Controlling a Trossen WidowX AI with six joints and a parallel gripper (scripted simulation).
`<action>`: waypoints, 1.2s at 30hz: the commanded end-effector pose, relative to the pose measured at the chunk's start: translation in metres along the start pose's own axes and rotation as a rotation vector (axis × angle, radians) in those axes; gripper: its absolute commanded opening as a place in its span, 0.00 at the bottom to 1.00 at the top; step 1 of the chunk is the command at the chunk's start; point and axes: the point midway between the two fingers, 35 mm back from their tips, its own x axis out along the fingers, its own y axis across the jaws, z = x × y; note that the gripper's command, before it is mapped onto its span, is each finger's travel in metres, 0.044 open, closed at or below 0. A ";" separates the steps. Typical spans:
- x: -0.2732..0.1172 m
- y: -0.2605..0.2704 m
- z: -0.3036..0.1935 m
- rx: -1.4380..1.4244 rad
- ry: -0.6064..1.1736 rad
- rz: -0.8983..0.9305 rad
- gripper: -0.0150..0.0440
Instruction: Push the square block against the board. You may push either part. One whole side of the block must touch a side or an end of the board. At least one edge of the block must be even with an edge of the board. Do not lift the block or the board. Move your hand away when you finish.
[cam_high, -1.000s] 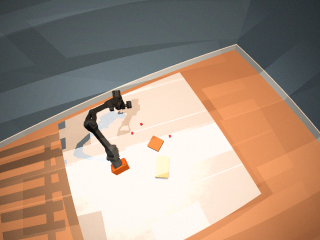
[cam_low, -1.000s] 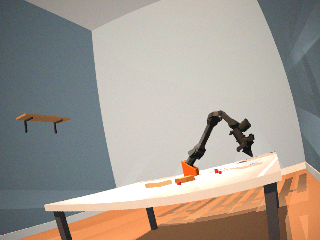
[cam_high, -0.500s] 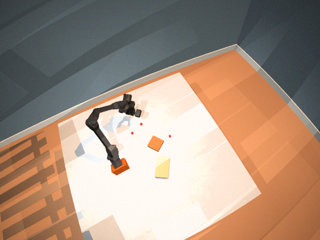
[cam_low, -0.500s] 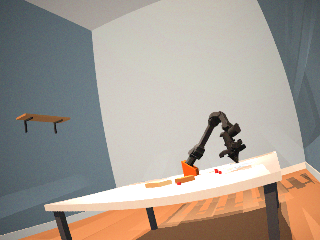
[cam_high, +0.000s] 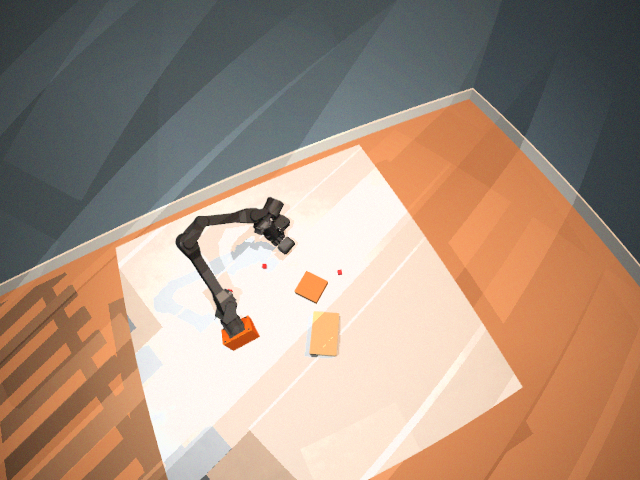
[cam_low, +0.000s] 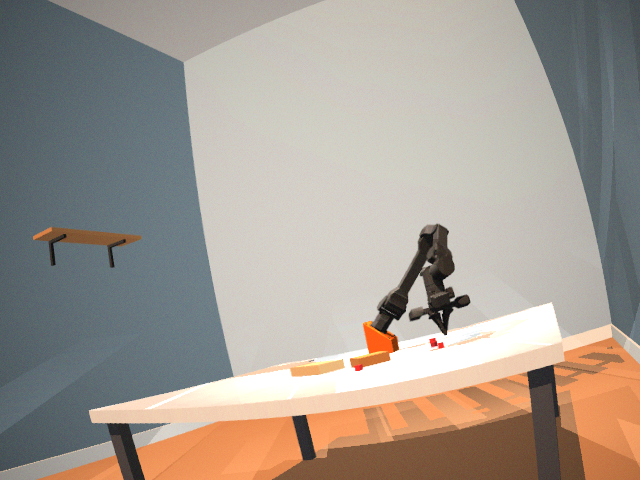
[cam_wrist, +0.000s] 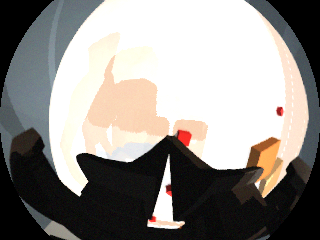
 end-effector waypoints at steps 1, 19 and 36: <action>0.000 -0.024 -0.007 0.131 0.028 -0.026 0.25; -0.020 -0.114 -0.045 0.728 0.092 -0.114 0.25; -0.044 -0.167 -0.094 1.301 0.138 -0.135 0.25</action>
